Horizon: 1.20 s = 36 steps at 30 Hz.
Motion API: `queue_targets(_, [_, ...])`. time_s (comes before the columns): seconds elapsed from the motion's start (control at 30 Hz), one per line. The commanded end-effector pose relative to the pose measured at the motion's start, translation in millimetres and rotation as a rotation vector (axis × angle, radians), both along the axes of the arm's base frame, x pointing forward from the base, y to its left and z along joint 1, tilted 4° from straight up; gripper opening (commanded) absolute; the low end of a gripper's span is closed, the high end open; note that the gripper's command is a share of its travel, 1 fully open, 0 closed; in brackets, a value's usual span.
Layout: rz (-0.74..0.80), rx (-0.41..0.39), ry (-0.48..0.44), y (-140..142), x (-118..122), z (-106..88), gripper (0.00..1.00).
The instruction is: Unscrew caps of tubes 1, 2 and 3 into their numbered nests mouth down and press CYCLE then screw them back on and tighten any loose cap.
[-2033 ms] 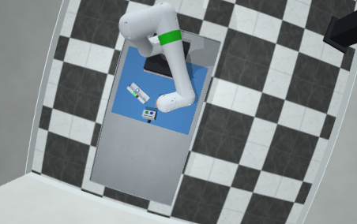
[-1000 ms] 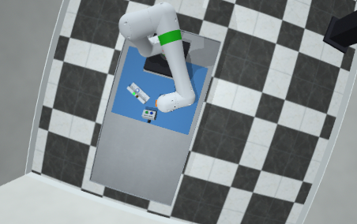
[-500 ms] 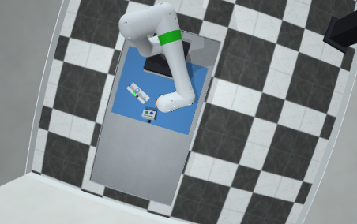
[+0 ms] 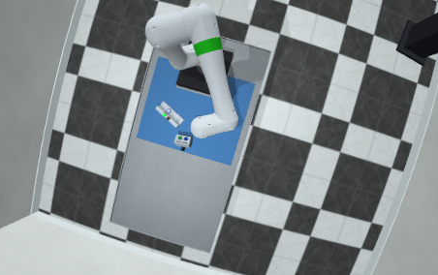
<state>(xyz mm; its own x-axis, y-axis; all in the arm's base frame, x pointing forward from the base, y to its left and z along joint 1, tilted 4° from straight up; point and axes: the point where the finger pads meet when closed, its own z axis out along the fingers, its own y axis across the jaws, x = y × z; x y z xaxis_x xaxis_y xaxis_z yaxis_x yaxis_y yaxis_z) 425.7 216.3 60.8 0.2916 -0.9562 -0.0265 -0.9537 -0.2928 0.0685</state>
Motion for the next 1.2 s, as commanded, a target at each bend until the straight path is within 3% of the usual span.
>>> queue_targets(0.0, [-0.233, -0.033, -0.013, 0.5, -0.1, -0.2, 0.0])
queue_targets(0.13, [-0.43, -0.046, -0.013, 0.5, -0.1, -0.4, 0.0])
queue_targets(0.43, [-0.43, -0.046, -0.013, 0.5, -0.1, -0.4, 0.0])
queue_targets(0.47, [-0.43, -0.046, -0.013, 0.5, -0.1, -0.4, 0.35])
queue_targets(0.8, [-0.43, -0.046, -0.013, 0.5, -0.1, -0.4, 0.35])
queue_targets(1.17, [-0.07, -0.022, -0.012, 0.5, -0.1, -0.1, 0.35])
